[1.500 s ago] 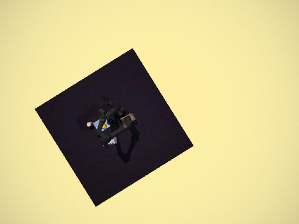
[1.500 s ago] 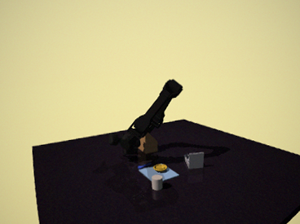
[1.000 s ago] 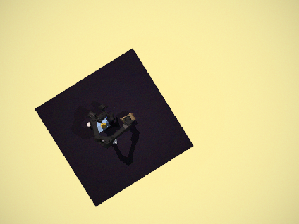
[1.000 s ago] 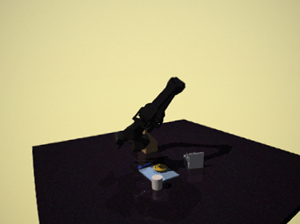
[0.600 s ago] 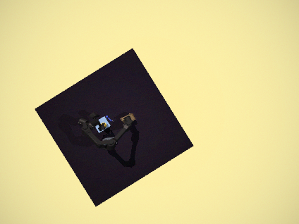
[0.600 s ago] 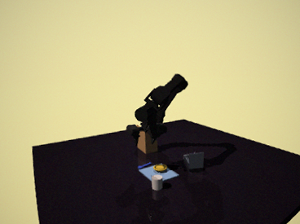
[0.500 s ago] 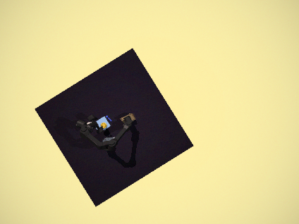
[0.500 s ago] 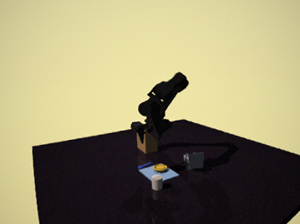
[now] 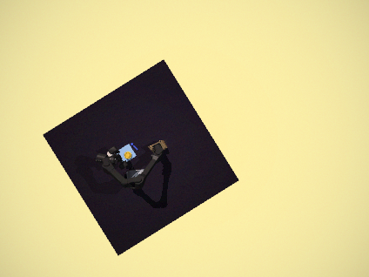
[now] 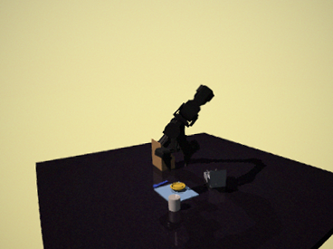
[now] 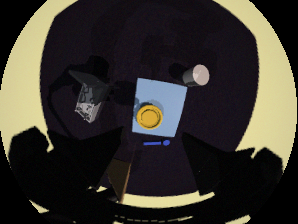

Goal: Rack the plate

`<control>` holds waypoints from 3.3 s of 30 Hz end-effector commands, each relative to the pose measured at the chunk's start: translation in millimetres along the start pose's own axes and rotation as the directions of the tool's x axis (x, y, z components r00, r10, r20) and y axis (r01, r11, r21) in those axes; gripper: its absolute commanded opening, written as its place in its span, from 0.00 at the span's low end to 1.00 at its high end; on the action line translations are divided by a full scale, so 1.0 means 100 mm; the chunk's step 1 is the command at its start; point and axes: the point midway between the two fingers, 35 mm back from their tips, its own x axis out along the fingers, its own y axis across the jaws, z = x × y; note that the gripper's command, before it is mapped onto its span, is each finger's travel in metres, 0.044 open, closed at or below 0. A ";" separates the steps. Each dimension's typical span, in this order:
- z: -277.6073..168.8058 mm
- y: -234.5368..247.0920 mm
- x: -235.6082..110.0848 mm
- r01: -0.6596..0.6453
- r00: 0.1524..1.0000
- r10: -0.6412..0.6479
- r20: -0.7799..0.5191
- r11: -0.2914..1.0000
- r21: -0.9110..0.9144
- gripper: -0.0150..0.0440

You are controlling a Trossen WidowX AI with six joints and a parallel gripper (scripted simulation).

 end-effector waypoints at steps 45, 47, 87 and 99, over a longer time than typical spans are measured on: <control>-0.11 0.08 0.97 -0.019 1.000 0.019 -0.004 1.000 0.008 0.93; -0.12 0.08 0.98 -0.019 1.000 0.019 -0.004 1.000 0.008 0.93; 0.02 -0.04 0.00 -0.001 1.000 0.001 -0.004 1.000 0.012 0.25; 0.03 -0.06 -0.53 -0.007 1.000 0.007 -0.005 1.000 0.010 0.25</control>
